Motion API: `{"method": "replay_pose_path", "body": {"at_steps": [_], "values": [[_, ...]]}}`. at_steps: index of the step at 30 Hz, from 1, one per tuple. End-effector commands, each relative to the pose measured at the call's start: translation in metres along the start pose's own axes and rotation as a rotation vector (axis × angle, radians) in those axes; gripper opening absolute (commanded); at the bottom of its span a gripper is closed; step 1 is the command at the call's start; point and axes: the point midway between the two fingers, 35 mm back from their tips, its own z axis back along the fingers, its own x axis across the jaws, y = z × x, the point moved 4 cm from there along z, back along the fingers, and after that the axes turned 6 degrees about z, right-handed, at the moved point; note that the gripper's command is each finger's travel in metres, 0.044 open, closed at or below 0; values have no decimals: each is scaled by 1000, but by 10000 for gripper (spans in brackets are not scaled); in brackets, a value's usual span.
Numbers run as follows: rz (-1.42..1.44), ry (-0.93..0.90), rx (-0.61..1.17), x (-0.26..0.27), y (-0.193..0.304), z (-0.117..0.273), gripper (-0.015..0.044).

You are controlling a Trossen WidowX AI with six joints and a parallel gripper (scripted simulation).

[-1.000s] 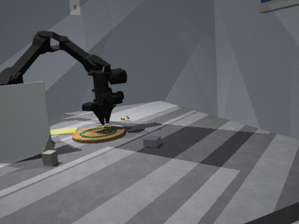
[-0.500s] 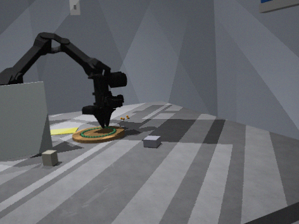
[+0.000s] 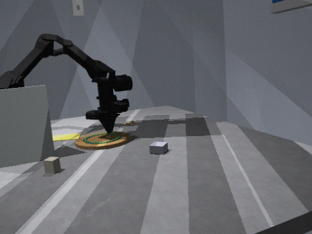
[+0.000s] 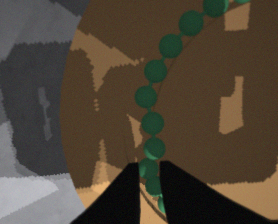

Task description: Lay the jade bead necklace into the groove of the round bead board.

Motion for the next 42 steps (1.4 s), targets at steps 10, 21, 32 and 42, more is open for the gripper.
{"method": "replay_pose_path", "body": {"at_steps": [10, 21, 32, 42], "values": [[-1, 1, 0, 0, 0, 0, 0], [-11, 4, 2, -2, 0, 6, 0], [-10, 4, 2, 3, 0, 6, 0], [-11, 4, 3, 3, 0, -2, 0]]}}
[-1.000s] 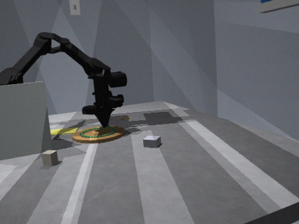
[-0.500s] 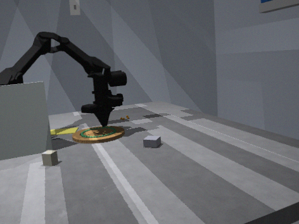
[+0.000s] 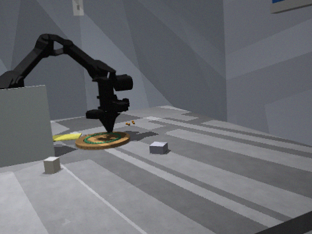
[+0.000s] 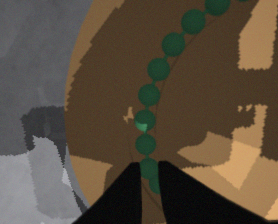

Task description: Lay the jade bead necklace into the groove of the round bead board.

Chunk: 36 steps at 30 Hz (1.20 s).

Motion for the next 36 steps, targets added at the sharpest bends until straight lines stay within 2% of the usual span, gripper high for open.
{"method": "replay_pose_path", "body": {"at_steps": [1, 17, 36], "values": [[0, 0, 0, 0, 0, 0, 26], [-5, 2, 1, -1, 0, 1, 440], [-5, 0, 0, -1, 0, 4, 440]]}}
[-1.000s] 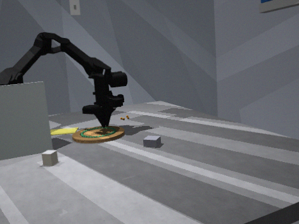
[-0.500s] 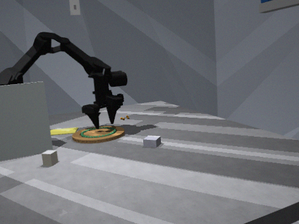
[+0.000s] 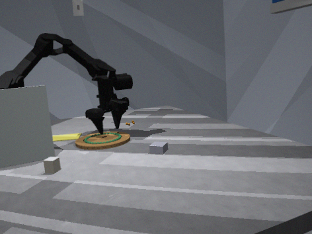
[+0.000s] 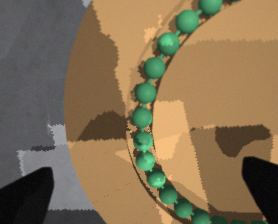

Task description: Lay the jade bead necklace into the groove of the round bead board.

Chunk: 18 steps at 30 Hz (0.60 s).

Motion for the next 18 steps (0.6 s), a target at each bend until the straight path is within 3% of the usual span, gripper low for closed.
{"method": "replay_pose_path", "body": {"at_steps": [1, 12, 18], "values": [[6, 0, 0, 0, 0, 1, 440], [7, 0, -1, 0, 0, 3, 440], [1, 1, -1, -1, 1, 78, 440]]}}
